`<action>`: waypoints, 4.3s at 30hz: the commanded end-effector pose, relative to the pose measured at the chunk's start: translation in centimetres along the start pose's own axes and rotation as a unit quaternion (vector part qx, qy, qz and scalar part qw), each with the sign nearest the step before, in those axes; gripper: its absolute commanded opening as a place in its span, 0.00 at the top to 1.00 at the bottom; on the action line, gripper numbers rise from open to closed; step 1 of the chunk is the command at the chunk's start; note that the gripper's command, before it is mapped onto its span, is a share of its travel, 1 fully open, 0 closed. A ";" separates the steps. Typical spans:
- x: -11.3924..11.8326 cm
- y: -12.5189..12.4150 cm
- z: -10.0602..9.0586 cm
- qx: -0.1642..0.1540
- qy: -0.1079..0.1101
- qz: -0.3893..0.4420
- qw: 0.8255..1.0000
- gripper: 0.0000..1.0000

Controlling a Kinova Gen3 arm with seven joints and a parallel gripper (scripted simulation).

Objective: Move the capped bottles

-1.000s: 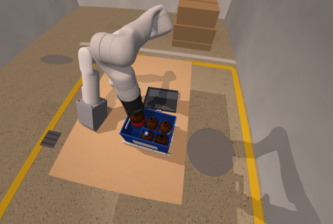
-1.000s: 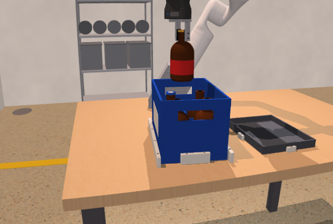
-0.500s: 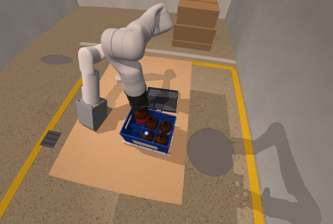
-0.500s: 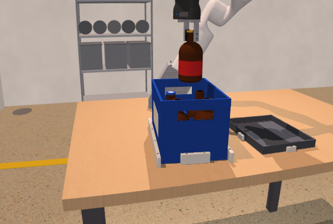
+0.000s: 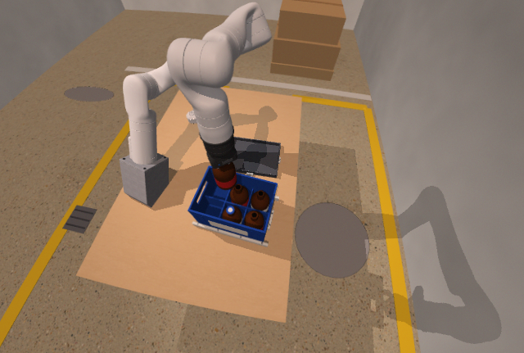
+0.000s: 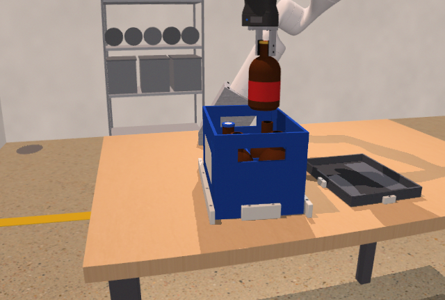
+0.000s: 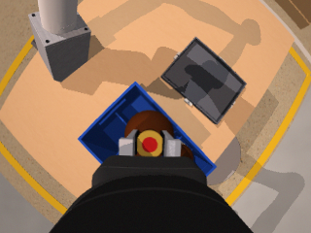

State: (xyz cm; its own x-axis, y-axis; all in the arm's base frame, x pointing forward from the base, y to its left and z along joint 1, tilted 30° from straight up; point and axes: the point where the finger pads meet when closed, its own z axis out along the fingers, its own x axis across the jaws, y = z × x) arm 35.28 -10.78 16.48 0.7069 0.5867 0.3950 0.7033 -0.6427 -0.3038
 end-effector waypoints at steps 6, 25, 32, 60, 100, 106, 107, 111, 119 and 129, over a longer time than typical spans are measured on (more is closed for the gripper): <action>1.2 -1.2 0.0 0.000 0.001 -0.005 1.000 1.00; 3.1 -3.5 0.0 0.000 0.001 -0.005 1.000 1.00; 3.4 -4.0 0.0 -0.001 0.001 -0.002 1.000 1.00; 6.4 -7.8 0.0 0.000 0.001 -0.005 1.000 1.00; 9.8 -12.2 0.0 -0.002 0.002 -0.001 1.000 1.00; 10.5 -13.1 0.0 -0.001 0.002 -0.004 1.000 1.00; 10.6 -13.3 0.0 -0.001 0.002 -0.004 1.000 1.00; 11.1 -13.9 0.1 0.000 0.001 -0.005 1.000 1.00; 11.6 -14.5 0.0 -0.001 0.002 -0.002 1.000 1.00; 12.8 -16.1 0.1 0.000 0.001 -0.006 1.000 1.00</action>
State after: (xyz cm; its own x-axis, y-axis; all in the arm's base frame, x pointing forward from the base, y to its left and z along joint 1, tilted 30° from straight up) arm 33.13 6.47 26.15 0.7087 0.5821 0.3985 0.7007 -0.6466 -0.3015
